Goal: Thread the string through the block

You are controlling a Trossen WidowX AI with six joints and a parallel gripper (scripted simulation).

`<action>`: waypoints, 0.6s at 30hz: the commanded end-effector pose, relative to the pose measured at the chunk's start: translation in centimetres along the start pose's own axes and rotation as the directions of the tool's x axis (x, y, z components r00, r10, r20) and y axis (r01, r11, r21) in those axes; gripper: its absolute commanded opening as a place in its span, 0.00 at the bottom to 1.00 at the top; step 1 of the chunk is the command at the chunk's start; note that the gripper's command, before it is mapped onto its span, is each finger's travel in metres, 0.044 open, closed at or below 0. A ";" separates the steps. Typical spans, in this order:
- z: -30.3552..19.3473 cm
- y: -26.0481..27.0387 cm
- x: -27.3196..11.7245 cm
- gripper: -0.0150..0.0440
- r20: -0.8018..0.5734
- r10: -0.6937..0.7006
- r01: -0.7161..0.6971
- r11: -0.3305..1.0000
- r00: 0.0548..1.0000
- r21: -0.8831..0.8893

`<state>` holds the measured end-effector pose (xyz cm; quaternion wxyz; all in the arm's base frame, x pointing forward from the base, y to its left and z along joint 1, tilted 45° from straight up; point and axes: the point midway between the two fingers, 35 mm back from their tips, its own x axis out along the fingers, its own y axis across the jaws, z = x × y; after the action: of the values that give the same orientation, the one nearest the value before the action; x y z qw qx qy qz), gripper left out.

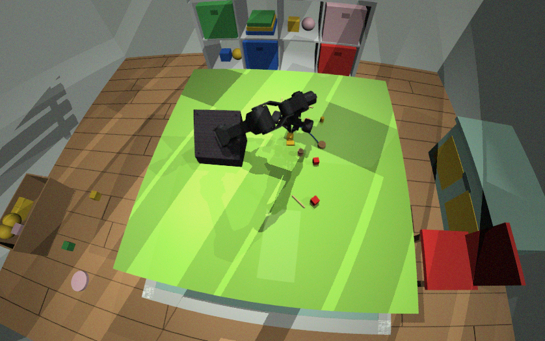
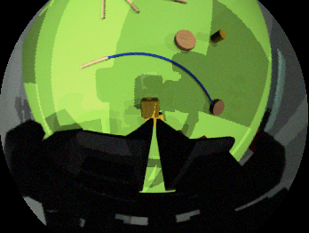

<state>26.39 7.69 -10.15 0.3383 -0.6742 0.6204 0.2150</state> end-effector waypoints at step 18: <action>-1.5 -4.0 -0.1 0.25 -0.002 -0.003 0.002 -0.229 1.000 0.973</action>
<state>27.76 7.26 -9.51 0.6060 -0.4459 0.6529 -0.0879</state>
